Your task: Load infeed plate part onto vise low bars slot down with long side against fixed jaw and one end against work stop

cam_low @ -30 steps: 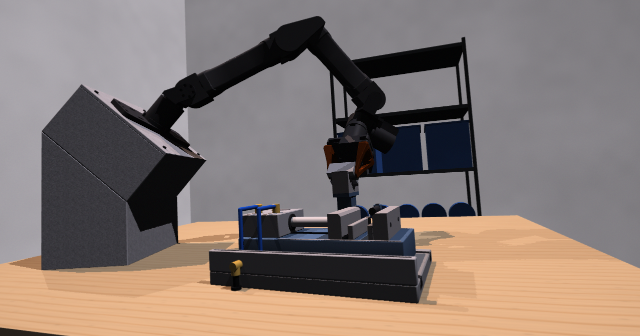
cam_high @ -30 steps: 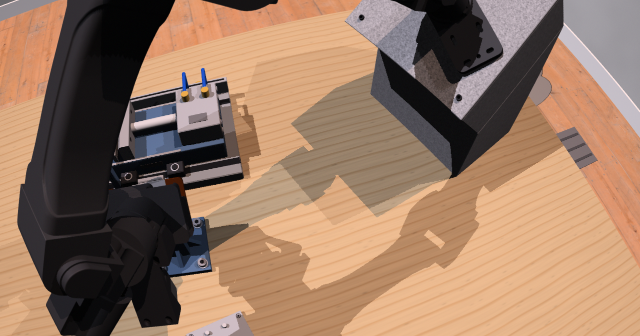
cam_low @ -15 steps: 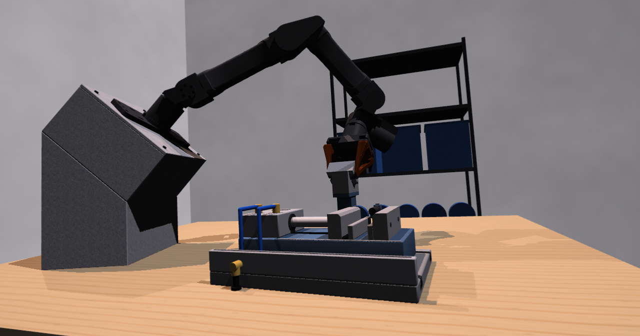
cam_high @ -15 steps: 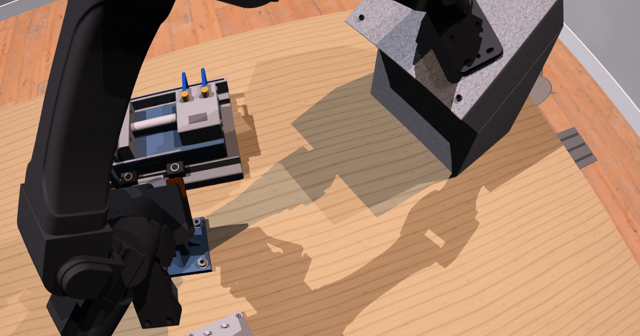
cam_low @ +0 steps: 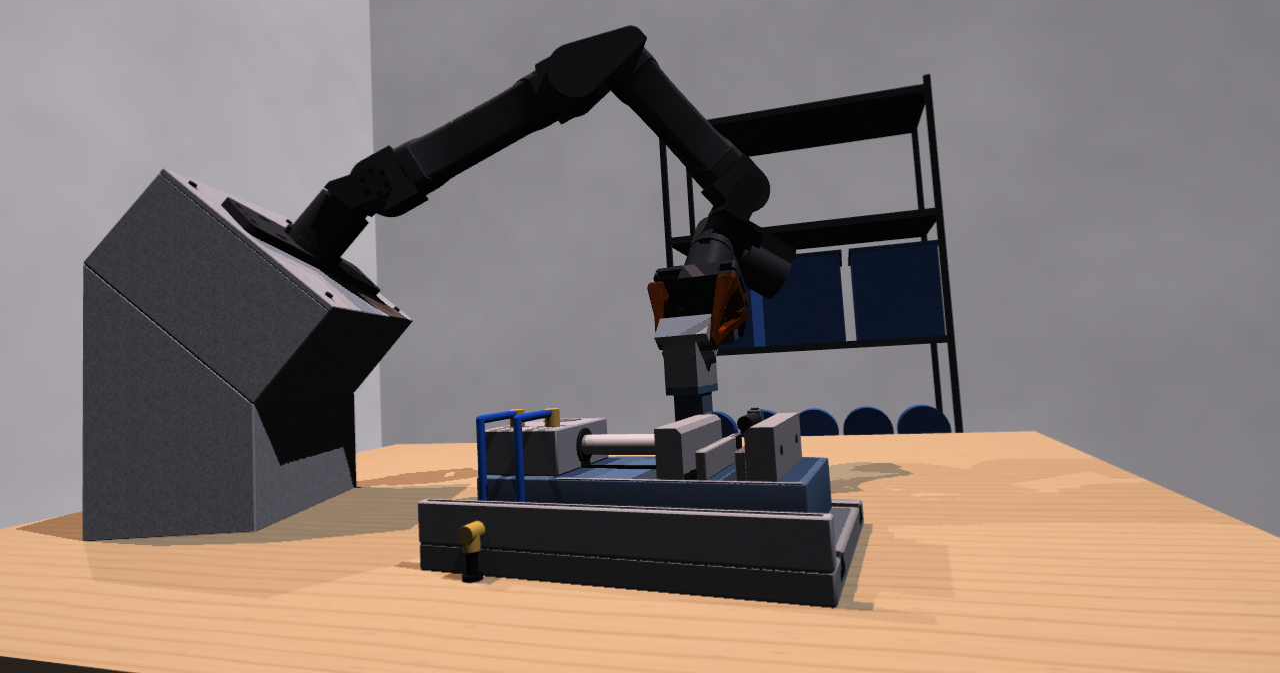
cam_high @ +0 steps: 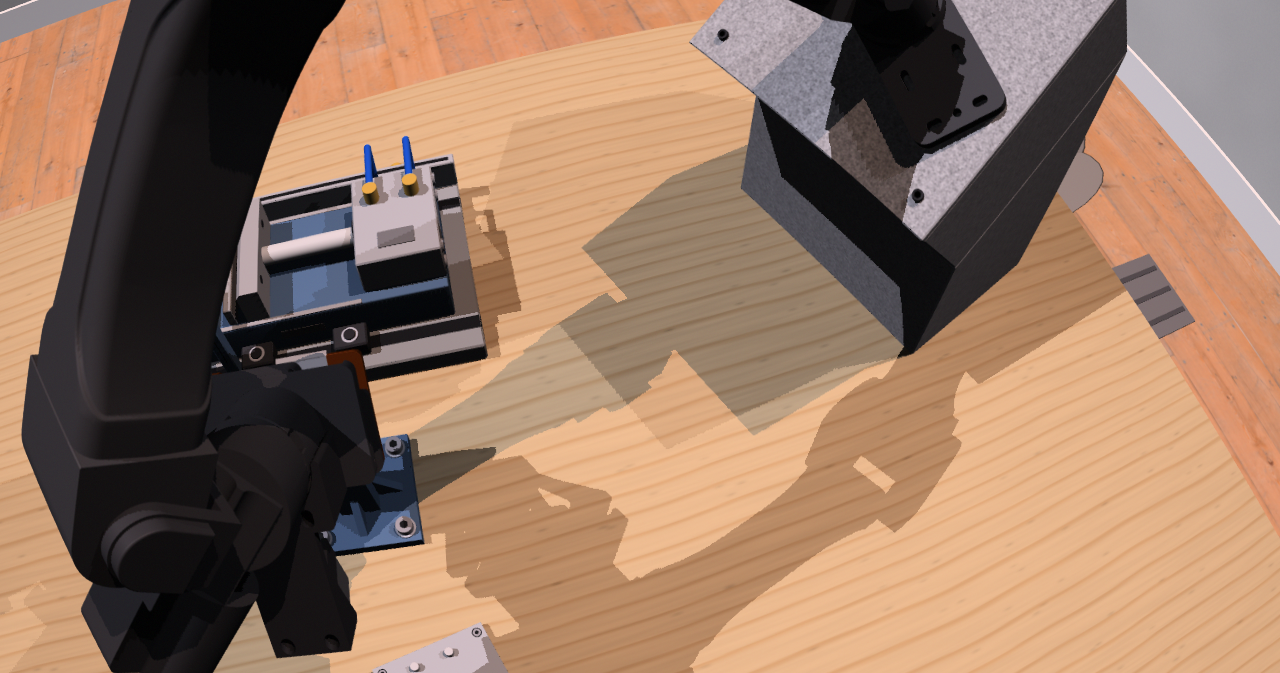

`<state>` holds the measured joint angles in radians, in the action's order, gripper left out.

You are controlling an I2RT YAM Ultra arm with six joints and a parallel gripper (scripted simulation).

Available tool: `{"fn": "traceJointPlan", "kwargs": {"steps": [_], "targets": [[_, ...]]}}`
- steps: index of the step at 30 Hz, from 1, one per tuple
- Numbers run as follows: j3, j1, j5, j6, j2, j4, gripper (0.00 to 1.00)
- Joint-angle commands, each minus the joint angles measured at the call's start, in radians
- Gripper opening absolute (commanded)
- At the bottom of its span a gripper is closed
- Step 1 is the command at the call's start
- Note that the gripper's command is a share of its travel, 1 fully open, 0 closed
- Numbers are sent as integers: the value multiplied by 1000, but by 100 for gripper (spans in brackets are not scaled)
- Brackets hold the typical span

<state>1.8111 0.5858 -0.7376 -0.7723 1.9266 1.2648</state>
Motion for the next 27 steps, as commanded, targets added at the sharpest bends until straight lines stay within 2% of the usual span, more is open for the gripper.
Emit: {"fn": "traceJointPlan", "kwargs": {"steps": [1,27], "targets": [[-10,13,-14,8,-45,37,0],[-2,15,-14,12,-70,66,0]]}}
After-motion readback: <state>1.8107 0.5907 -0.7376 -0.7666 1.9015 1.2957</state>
